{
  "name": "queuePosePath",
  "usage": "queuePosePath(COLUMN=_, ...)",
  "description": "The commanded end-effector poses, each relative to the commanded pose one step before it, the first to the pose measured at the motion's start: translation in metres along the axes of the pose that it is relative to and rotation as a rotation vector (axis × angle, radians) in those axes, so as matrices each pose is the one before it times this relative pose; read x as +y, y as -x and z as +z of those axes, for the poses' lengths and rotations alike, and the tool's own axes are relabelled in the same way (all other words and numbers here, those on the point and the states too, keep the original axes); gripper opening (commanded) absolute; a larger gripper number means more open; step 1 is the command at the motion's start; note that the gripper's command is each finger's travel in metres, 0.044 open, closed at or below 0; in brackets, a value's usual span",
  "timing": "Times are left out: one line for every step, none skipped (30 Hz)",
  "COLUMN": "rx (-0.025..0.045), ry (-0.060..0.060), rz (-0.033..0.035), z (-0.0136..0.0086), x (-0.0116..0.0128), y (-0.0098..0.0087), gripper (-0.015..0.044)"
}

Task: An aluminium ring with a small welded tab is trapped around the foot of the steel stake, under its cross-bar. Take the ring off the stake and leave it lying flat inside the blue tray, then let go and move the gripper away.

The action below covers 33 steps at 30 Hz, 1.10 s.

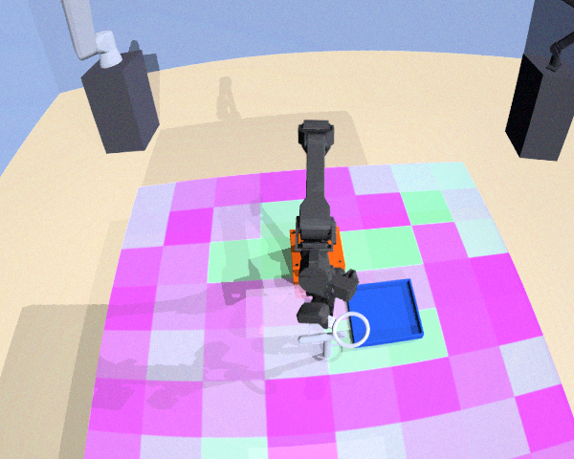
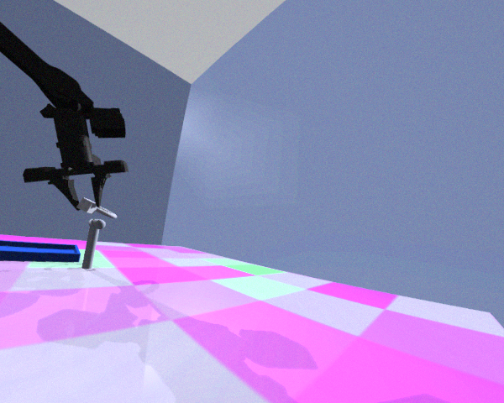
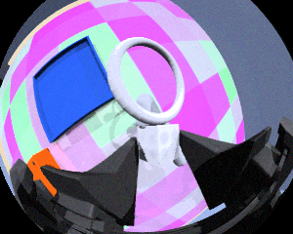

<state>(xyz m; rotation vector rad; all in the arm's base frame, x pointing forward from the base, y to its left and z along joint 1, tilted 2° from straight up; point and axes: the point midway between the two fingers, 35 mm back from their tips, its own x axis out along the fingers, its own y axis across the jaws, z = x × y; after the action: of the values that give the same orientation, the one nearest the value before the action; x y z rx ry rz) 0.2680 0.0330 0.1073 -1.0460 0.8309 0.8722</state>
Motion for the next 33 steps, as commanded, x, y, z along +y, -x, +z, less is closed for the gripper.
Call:
queuePosePath(rx=0.04287, ry=-0.0805, rz=0.02378, z=0.00323, x=0.00268, y=-0.00107, gripper=0.0)
queuePosePath(rx=0.0097, ry=-0.0161, rz=0.00537, z=0.00048, x=0.00103, y=-0.00042, gripper=0.0)
queuePosePath(rx=0.00985, ry=-0.016, rz=0.00505, z=0.00046, x=0.00104, y=-0.0004, gripper=0.0)
queuePosePath(rx=0.00999, ry=-0.0158, rz=0.00473, z=0.00044, x=0.00103, y=-0.00037, gripper=0.0)
queuePosePath(rx=0.01012, ry=-0.0157, rz=0.0044, z=0.00042, x=0.00103, y=-0.00035, gripper=0.0)
queuePosePath(rx=0.01024, ry=-0.0156, rz=0.00406, z=0.0004, x=0.00103, y=-0.00033, gripper=0.0)
queuePosePath(rx=0.01035, ry=-0.0155, rz=0.00372, z=0.00038, x=0.00103, y=-0.00031, gripper=0.0)
queuePosePath(rx=0.01045, ry=-0.0154, rz=0.00338, z=0.00036, x=0.00103, y=-0.00028, gripper=0.0)
queuePosePath(rx=0.01054, ry=-0.0153, rz=0.00303, z=0.00035, x=0.00102, y=-0.00026, gripper=0.0)
queuePosePath(rx=0.01061, ry=-0.0152, rz=0.00267, z=0.00033, x=0.00102, y=-0.00024, gripper=0.0)
queuePosePath(rx=0.01068, ry=-0.0151, rz=0.00232, z=0.00031, x=0.00101, y=-0.00021, gripper=0.0)
queuePosePath(rx=0.01073, ry=-0.015, rz=0.00196, z=0.00029, x=0.00101, y=-0.00019, gripper=0.0)
queuePosePath(rx=0.01078, ry=-0.0148, rz=0.0016, z=0.00027, x=0.001, y=-0.00017, gripper=0.0)
queuePosePath(rx=0.01081, ry=-0.0147, rz=0.00124, z=0.00026, x=0.00099, y=-0.00014, gripper=0.0)
queuePosePath(rx=0.01082, ry=-0.0146, rz=0.00087, z=0.00024, x=0.00099, y=-0.00012, gripper=0.0)
queuePosePath(rx=0.01083, ry=-0.0145, rz=0.00051, z=0.00022, x=0.00098, y=-0.0001, gripper=0.0)
queuePosePath(rx=0.01083, ry=-0.0144, rz=0.00014, z=0.00021, x=0.00097, y=-0.00007, gripper=0.0)
queuePosePath(rx=0.01081, ry=-0.0143, rz=-0.00022, z=0.00019, x=0.00096, y=-0.00005, gripper=0.0)
queuePosePath(rx=0.01078, ry=-0.0143, rz=-0.00059, z=0.00018, x=0.00095, y=-0.00002, gripper=0.0)
queuePosePath(rx=0.01074, ry=-0.0142, rz=-0.00096, z=0.00016, x=0.00094, y=0.0, gripper=0.0)
queuePosePath(rx=0.01069, ry=-0.0141, rz=-0.00132, z=0.00015, x=0.00093, y=0.00003, gripper=0.0)
queuePosePath(rx=0.01062, ry=-0.014, rz=-0.00168, z=0.00013, x=0.00092, y=0.00005, gripper=0.0)
queuePosePath(rx=0.01054, ry=-0.0139, rz=-0.00205, z=0.00012, x=0.00091, y=0.00008, gripper=0.0)
queuePosePath(rx=0.01046, ry=-0.0138, rz=-0.00241, z=0.00011, x=0.0009, y=0.0001, gripper=0.0)
queuePosePath(rx=0.01036, ry=-0.0137, rz=-0.00277, z=0.0001, x=0.00088, y=0.00013, gripper=0.0)
queuePosePath(rx=0.01024, ry=-0.0136, rz=-0.00312, z=0.00009, x=0.00087, y=0.00015, gripper=0.0)
queuePosePath(rx=0.01012, ry=-0.0135, rz=-0.00347, z=0.00007, x=0.00086, y=0.00018, gripper=0.0)
queuePosePath(rx=0.00998, ry=-0.0135, rz=-0.00382, z=0.00006, x=0.00084, y=0.0002, gripper=0.0)
queuePosePath(rx=0.00984, ry=-0.0134, rz=-0.00417, z=0.00005, x=0.00083, y=0.00023, gripper=0.0)
queuePosePath(rx=0.00968, ry=-0.0133, rz=-0.00451, z=0.00005, x=0.00082, y=0.00025, gripper=0.0)
queuePosePath(rx=0.00951, ry=-0.0132, rz=-0.00484, z=0.00004, x=0.0008, y=0.00028, gripper=0.0)
queuePosePath(rx=0.00933, ry=-0.0131, rz=-0.00517, z=0.00003, x=0.00079, y=0.0003, gripper=0.0)
queuePosePath(rx=0.00914, ry=-0.0131, rz=-0.0055, z=0.00002, x=0.00077, y=0.00033, gripper=0.0)
